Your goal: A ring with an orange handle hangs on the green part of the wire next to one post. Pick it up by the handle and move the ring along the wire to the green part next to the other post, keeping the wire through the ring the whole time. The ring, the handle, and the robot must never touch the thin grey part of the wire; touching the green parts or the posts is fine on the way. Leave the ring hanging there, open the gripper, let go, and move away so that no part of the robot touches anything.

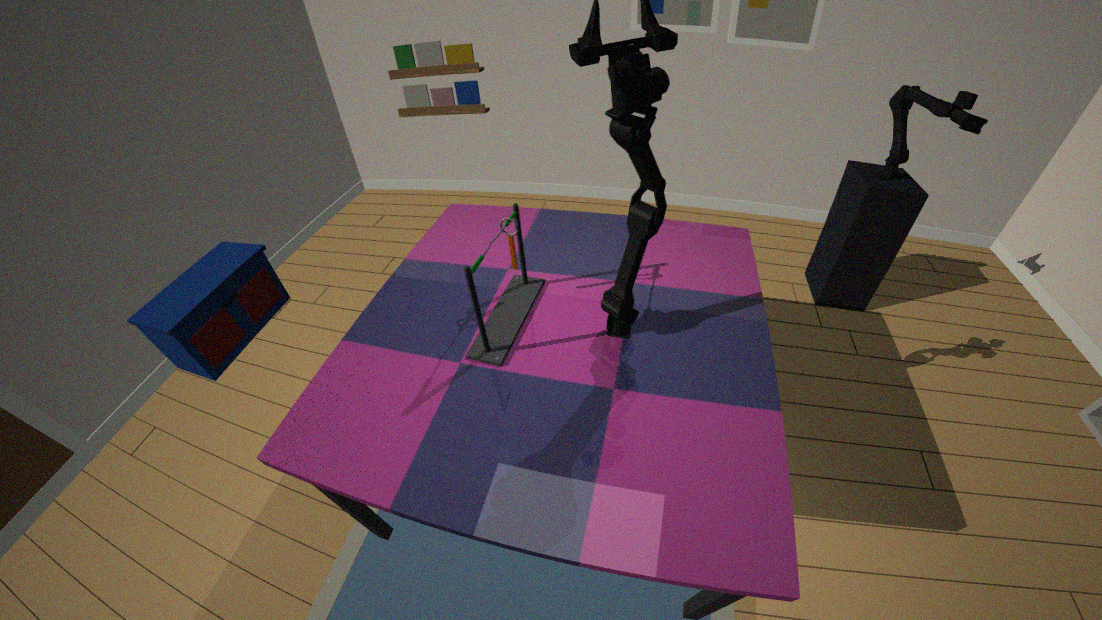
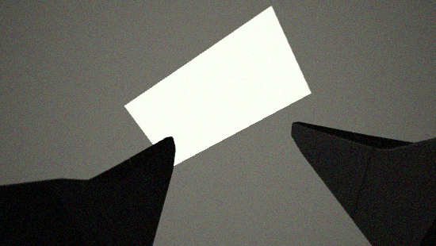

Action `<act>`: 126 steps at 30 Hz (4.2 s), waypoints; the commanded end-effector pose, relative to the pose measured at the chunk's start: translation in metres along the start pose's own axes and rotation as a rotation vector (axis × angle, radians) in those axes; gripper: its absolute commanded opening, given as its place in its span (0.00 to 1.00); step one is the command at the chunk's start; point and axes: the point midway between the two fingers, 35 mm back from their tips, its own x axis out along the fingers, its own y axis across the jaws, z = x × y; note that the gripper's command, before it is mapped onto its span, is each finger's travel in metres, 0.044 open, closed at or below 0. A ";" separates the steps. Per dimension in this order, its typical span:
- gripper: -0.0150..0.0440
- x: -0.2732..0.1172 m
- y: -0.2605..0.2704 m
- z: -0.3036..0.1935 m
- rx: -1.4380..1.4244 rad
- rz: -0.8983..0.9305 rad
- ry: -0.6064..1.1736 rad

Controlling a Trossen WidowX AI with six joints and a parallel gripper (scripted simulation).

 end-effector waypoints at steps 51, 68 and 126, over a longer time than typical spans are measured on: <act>0.53 -0.364 0.230 -0.062 0.484 1.069 0.514; 0.53 -0.568 0.223 -0.102 0.760 1.024 1.220; 0.53 -0.636 0.267 -0.154 0.915 0.782 1.575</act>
